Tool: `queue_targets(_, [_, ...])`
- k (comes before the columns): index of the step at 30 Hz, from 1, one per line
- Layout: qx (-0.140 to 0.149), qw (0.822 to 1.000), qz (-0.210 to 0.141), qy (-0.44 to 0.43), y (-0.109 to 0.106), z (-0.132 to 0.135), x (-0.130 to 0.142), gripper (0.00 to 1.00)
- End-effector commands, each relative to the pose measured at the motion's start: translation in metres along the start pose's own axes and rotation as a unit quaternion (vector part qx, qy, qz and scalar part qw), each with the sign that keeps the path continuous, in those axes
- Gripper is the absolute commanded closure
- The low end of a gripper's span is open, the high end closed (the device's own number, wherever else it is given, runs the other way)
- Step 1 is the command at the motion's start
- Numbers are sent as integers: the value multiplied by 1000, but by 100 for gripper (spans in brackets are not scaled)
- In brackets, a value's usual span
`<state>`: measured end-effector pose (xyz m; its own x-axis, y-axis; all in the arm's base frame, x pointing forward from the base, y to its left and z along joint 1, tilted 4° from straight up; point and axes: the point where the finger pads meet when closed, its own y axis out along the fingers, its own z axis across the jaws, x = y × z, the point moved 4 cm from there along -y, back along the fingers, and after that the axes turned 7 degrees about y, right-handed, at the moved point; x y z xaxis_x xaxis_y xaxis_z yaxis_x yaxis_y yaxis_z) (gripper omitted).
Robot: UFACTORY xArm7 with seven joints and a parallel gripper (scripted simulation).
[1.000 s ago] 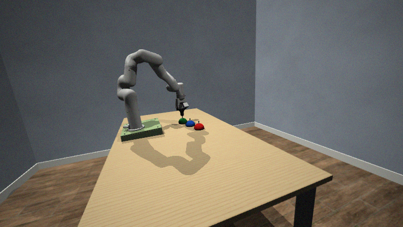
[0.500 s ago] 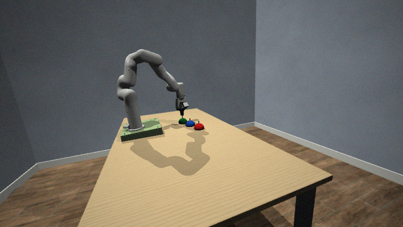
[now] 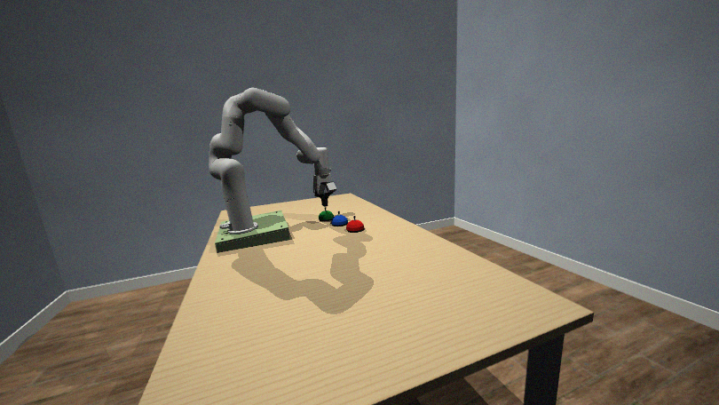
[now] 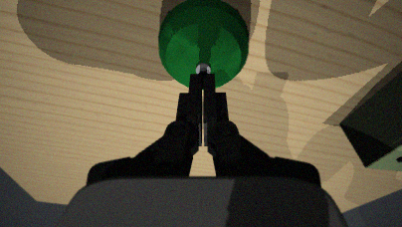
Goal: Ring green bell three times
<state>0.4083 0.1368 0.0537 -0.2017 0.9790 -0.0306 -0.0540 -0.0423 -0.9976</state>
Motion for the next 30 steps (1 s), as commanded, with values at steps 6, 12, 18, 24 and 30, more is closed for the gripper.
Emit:
queue_targets(6, [-2,1000,0,0,-1,-1,0,100])
queue_targets(12, [-2,1000,0,0,-1,-1,0,100])
queue_targets(18, [-2,1000,0,0,2,-1,0,100])
queue_targets(24, [-2,1000,0,0,8,-1,0,100])
queue_targets(30, [-2,1000,0,0,9,-1,0,100])
